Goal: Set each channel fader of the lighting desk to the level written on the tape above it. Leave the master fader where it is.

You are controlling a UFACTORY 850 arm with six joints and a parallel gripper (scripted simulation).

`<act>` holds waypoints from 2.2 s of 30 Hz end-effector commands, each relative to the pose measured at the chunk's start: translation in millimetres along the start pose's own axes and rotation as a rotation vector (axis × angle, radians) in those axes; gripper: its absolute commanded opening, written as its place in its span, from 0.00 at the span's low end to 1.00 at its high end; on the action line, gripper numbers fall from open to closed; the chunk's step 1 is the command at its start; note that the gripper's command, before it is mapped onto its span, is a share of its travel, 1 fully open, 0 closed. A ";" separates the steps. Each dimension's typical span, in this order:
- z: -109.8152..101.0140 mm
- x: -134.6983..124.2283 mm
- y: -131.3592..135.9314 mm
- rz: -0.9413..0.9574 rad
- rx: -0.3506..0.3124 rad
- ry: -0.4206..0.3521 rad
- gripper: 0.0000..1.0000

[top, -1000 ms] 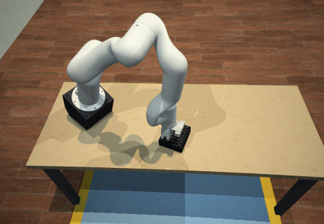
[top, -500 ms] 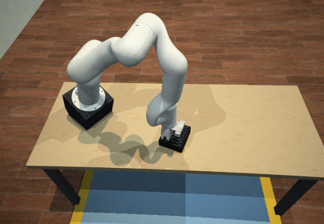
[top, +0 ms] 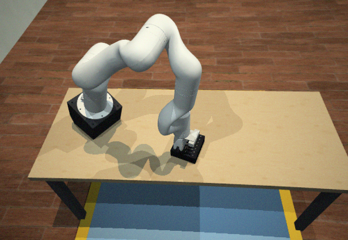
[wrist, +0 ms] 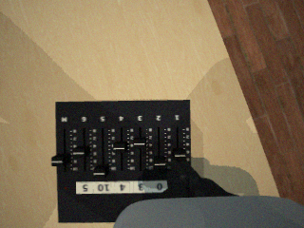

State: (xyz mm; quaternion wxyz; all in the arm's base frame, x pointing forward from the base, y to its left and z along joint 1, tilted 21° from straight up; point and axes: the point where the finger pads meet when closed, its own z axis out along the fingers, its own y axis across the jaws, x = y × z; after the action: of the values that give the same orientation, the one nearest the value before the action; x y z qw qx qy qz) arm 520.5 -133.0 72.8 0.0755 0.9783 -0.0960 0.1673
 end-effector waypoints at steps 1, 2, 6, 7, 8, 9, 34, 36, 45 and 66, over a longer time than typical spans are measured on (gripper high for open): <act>-0.4 1.8 0.0 0.000 0.000 0.001 0.00; -0.4 1.8 0.0 0.000 0.000 0.001 0.00; -0.4 3.9 0.0 0.000 0.000 0.001 0.00; -0.4 4.4 0.0 0.000 0.000 0.001 0.00; -0.4 5.0 0.0 0.000 0.000 0.001 0.00; -0.4 5.6 0.0 0.000 0.000 0.001 0.00; -0.4 18.1 0.0 0.000 0.000 0.001 0.00; -0.4 18.1 0.0 0.000 0.000 0.001 0.00; -0.4 20.4 0.0 0.000 0.000 0.001 0.00; -0.4 21.1 0.0 0.000 0.000 0.001 0.00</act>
State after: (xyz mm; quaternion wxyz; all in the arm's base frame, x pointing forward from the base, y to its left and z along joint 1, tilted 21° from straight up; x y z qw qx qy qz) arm 539.3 -136.3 79.7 0.0755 0.9784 -0.0960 0.1670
